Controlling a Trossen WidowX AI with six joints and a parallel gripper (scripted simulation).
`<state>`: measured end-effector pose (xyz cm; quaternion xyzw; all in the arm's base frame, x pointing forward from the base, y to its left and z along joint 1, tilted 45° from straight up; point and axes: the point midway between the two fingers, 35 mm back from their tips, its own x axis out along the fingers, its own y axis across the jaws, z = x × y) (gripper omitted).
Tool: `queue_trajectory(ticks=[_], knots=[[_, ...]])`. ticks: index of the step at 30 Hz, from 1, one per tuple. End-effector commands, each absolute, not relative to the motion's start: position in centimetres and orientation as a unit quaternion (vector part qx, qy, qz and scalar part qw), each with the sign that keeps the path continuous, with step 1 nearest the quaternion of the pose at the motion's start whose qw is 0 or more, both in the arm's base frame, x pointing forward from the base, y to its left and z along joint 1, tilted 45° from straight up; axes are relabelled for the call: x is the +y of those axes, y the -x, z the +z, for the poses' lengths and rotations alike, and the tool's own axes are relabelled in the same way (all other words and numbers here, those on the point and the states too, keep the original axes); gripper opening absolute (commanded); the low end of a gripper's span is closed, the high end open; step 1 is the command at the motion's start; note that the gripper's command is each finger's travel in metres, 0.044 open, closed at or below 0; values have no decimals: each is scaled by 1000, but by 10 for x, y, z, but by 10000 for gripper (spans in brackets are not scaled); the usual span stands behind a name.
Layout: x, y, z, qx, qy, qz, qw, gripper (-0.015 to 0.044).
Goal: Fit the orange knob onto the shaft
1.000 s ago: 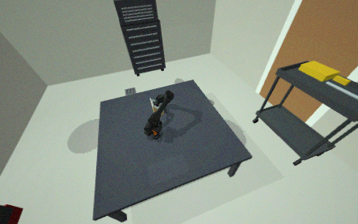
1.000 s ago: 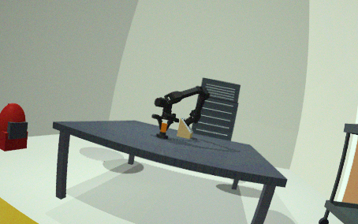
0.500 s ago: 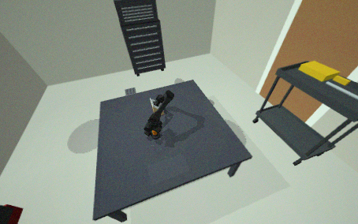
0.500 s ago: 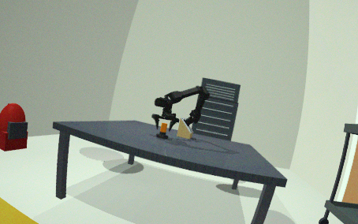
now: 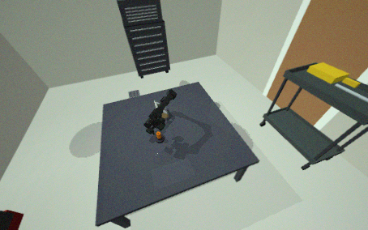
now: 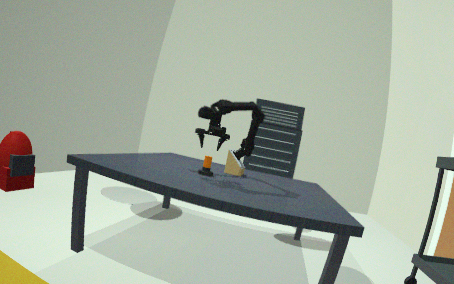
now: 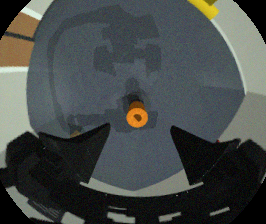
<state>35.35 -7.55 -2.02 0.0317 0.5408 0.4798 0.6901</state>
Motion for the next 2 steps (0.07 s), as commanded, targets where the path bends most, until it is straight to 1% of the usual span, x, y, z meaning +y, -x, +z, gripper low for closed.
queue_trajectory(ticks=[1, 2], knots=[[-81, -352, -13, 544, -30, 484, 684, 440], [-81, -352, -13, 544, -30, 484, 684, 440]])
